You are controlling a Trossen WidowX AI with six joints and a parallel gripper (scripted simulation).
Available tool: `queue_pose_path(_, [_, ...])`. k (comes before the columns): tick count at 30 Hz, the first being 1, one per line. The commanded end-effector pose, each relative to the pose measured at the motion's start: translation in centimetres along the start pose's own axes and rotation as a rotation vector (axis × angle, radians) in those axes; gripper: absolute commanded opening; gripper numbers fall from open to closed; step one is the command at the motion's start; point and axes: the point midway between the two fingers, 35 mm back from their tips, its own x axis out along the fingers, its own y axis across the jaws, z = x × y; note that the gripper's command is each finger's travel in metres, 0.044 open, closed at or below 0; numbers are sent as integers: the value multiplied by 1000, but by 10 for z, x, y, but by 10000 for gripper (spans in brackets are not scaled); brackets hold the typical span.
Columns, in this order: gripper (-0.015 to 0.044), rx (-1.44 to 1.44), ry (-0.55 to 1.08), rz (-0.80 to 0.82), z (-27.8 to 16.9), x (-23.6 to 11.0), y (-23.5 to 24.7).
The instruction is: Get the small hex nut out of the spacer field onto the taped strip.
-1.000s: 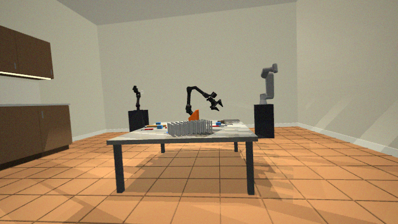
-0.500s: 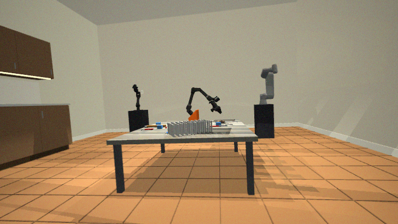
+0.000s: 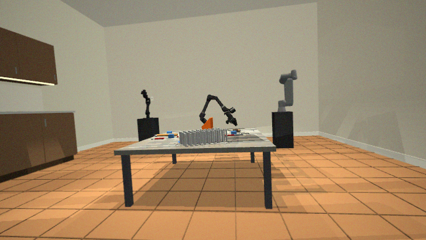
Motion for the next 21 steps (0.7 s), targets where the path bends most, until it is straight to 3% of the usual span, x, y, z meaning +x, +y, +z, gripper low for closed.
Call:
queue_pose_path(1, [440,3,2,1,-1,1,3])
queue_pose_path(7, [282,3,2,1,-1,1,3])
queue_pose_path(21, [280,3,2,1,2,7,2])
